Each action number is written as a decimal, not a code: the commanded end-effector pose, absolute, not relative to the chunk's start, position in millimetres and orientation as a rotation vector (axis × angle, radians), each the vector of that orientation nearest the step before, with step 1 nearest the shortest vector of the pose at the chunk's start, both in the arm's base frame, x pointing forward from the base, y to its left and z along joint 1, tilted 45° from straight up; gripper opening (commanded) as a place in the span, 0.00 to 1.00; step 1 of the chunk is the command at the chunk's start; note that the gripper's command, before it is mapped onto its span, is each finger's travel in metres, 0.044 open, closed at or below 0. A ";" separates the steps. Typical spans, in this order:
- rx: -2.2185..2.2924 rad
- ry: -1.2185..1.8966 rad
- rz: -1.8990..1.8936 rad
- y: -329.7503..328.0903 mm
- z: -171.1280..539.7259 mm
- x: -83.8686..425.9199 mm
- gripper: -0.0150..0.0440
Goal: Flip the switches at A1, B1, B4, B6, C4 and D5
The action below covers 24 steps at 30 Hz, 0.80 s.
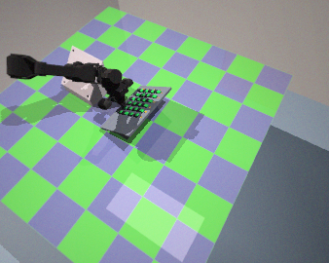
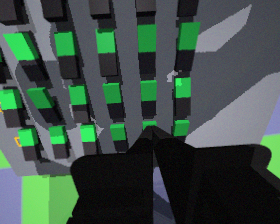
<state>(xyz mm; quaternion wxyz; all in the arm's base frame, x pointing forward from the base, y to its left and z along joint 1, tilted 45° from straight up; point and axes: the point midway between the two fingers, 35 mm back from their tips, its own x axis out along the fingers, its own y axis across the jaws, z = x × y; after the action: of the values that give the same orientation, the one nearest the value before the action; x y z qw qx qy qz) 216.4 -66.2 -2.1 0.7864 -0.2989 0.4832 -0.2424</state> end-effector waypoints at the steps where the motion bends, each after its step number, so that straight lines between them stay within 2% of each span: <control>1: -0.647 1.046 -0.517 -66.4 -3.2 216.2 0.25; 16: -0.644 1.043 -0.522 -66.4 -2.9 216.6 0.25; 24: -0.649 1.026 -0.505 -24.6 33.5 188.7 0.25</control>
<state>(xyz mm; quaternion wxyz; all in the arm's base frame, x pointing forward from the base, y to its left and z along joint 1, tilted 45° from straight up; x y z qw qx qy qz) 198.1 -37.1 14.3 0.7850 -0.3002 0.4899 -0.2317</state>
